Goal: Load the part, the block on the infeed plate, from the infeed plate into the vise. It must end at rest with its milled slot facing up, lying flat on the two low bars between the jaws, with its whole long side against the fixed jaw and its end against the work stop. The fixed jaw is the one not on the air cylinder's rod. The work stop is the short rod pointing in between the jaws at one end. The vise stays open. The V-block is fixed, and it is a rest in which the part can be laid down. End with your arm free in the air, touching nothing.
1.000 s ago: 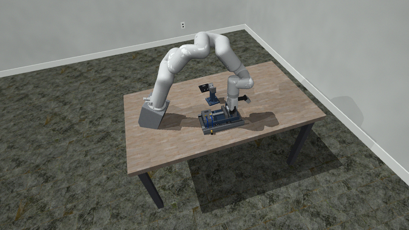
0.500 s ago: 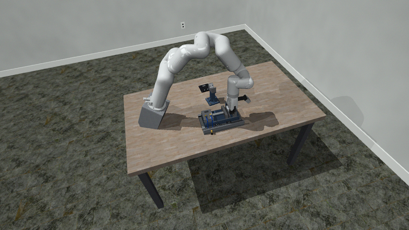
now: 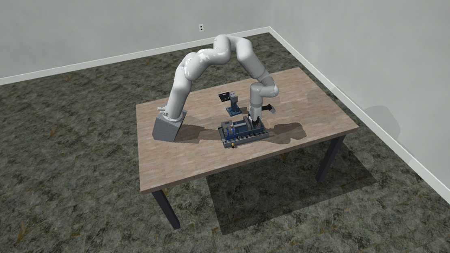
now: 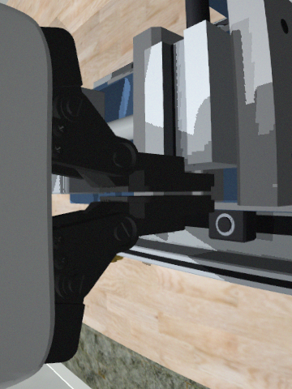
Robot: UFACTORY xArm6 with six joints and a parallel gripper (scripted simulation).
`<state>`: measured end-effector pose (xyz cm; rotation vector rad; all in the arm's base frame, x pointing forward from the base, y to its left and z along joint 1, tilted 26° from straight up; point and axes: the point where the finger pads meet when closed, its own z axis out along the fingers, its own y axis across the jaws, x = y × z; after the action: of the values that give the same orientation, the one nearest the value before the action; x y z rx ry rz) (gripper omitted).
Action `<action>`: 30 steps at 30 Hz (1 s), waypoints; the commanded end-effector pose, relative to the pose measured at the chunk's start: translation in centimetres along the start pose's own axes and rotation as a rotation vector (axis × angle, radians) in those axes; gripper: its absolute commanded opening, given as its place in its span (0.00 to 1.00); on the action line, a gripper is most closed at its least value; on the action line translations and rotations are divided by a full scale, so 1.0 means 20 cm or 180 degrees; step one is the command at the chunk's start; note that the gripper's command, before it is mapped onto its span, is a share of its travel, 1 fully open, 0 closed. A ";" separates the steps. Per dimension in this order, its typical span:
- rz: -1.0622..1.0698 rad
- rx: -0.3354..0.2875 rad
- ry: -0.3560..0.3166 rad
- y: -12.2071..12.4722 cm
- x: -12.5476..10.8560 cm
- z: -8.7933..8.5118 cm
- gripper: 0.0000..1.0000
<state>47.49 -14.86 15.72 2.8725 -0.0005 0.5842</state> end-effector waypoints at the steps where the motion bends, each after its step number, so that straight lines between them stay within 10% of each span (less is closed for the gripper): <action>1: 0.0001 -0.0002 0.0010 0.00 0.01 -0.01 0.00; 30: 0.0001 -0.0002 0.0010 -0.04 0.01 -0.01 0.00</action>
<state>47.52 -14.21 15.61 2.8710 -0.0016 0.5844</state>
